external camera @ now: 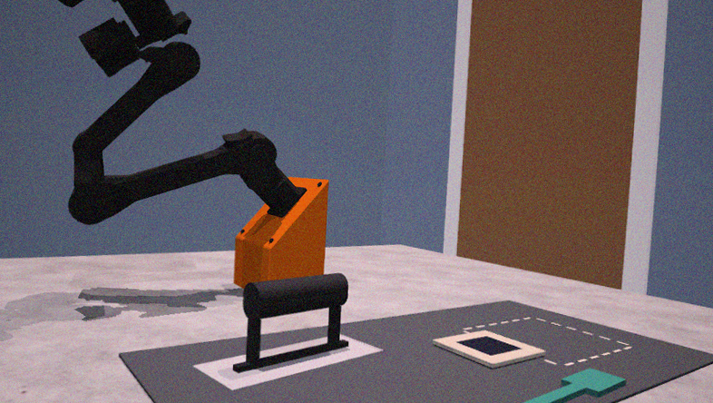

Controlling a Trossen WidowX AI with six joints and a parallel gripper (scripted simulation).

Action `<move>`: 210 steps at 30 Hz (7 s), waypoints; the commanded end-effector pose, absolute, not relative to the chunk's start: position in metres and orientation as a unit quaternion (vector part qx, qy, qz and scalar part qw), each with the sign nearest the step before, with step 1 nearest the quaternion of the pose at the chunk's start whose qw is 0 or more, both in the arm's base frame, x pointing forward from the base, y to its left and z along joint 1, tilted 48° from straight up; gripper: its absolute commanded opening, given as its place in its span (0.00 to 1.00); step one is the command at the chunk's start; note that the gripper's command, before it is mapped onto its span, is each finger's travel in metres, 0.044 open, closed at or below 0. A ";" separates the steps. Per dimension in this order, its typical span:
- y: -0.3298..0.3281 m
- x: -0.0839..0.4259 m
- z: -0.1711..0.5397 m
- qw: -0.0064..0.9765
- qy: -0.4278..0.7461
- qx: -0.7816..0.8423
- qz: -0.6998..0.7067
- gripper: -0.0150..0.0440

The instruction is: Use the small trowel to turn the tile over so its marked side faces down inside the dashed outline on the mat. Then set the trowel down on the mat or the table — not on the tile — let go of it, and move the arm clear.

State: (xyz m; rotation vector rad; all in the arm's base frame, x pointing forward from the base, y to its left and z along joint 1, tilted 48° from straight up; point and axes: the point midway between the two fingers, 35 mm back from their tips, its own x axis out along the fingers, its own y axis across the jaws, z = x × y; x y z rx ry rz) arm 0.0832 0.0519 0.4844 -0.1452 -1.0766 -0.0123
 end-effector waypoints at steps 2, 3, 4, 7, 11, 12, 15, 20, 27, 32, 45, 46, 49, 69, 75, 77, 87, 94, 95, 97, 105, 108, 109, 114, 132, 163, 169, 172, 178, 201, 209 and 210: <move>0.052 0.083 0.484 0.856 -0.512 -0.069 -0.006 0.84; 0.052 0.083 0.484 0.856 -0.512 -0.069 -0.006 0.80; 0.052 0.083 0.484 0.856 -0.512 -0.069 -0.006 0.75; 0.052 0.083 0.484 0.856 -0.512 -0.069 -0.006 0.62; 0.052 0.083 0.484 0.856 -0.512 -0.069 -0.006 0.44; 0.052 0.083 0.484 0.856 -0.512 -0.069 -0.006 0.42; 0.052 0.083 0.484 0.856 -0.512 -0.069 -0.006 0.42; 0.052 0.083 0.484 0.856 -0.512 -0.069 -0.006 0.42; 0.052 0.083 0.484 0.856 -0.512 -0.069 -0.006 0.25; 0.052 0.083 0.484 0.856 -0.512 -0.069 -0.006 0.25; 0.052 0.083 0.484 0.856 -0.512 -0.069 -0.006 0.42; 0.052 0.083 0.484 0.856 -0.512 -0.069 -0.006 0.42; 0.052 0.083 0.484 0.856 -0.512 -0.069 -0.006 0.42; 0.052 0.083 0.484 0.856 -0.512 -0.069 -0.006 0.25; 0.052 0.083 0.484 0.856 -0.512 -0.069 -0.006 0.25; 0.052 0.083 0.484 0.856 -0.512 -0.069 -0.006 0.25; 0.062 0.088 0.481 0.858 -0.508 -0.079 0.003 0.65; 0.086 0.107 0.469 0.866 -0.489 -0.103 0.027 0.76; 0.090 0.111 0.467 0.868 -0.485 -0.107 0.030 0.76; 0.095 0.118 0.462 0.872 -0.476 -0.113 0.036 0.76; 0.114 0.149 0.441 0.890 -0.433 -0.133 0.058 0.76; 0.118 0.162 0.432 0.898 -0.414 -0.137 0.064 0.76; 0.119 0.166 0.429 0.900 -0.407 -0.138 0.066 0.76; 0.123 0.188 0.412 0.914 -0.372 -0.142 0.073 0.76; 0.100 0.261 0.349 0.959 -0.237 -0.147 0.054 0.76; -0.019 0.328 0.203 0.995 0.045 0.048 -0.077 0.76; -0.047 0.326 0.171 0.982 0.094 0.107 -0.122 0.76; -0.061 0.323 0.155 0.972 0.116 0.139 -0.147 0.76; -0.087 0.312 0.123 0.946 0.156 0.204 -0.199 0.76; -0.121 0.297 0.070 0.890 0.201 0.300 -0.278 0.76; -0.125 0.307 0.065 0.890 0.200 0.300 -0.278 0.76; -0.126 0.308 0.064 0.890 0.200 0.300 -0.278 0.76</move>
